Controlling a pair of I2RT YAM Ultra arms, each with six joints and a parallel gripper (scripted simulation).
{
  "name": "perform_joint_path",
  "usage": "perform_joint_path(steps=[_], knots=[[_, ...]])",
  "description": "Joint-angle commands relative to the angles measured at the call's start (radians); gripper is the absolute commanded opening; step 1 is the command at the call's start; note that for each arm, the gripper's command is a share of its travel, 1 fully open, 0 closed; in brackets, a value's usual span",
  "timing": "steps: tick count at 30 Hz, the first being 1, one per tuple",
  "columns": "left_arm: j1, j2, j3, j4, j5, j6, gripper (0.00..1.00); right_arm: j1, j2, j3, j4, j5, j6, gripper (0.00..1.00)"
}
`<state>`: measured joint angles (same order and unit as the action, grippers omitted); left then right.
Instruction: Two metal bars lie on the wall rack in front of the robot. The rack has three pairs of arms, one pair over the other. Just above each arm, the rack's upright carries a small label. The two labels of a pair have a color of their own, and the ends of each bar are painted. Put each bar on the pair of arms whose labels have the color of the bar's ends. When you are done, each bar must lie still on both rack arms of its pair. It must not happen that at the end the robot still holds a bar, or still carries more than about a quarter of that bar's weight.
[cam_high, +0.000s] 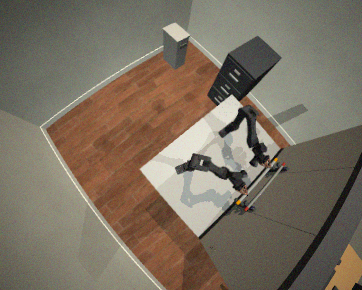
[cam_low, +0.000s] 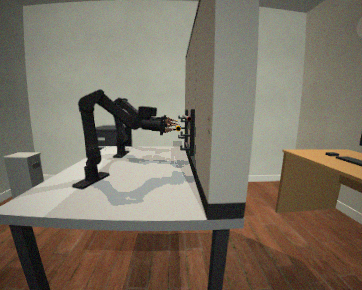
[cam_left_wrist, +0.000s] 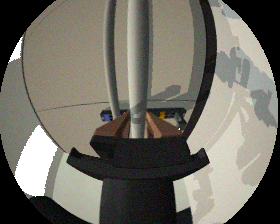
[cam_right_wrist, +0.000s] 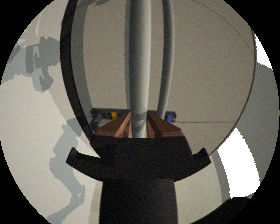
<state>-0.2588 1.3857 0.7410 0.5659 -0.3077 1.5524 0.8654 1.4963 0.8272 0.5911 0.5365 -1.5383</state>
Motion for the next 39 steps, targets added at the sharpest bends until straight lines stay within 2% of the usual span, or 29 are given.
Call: perform_joint_path(steps=[1,39], knots=[[-0.007,-0.027,-0.011,0.060,-0.017,0.018,0.00,0.006,-0.025,-0.011,0.060,0.013,-0.028,0.00],[-0.007,0.099,-0.150,0.324,-0.017,0.018,0.00,0.007,0.097,-0.140,0.310,0.013,-0.028,0.00]])
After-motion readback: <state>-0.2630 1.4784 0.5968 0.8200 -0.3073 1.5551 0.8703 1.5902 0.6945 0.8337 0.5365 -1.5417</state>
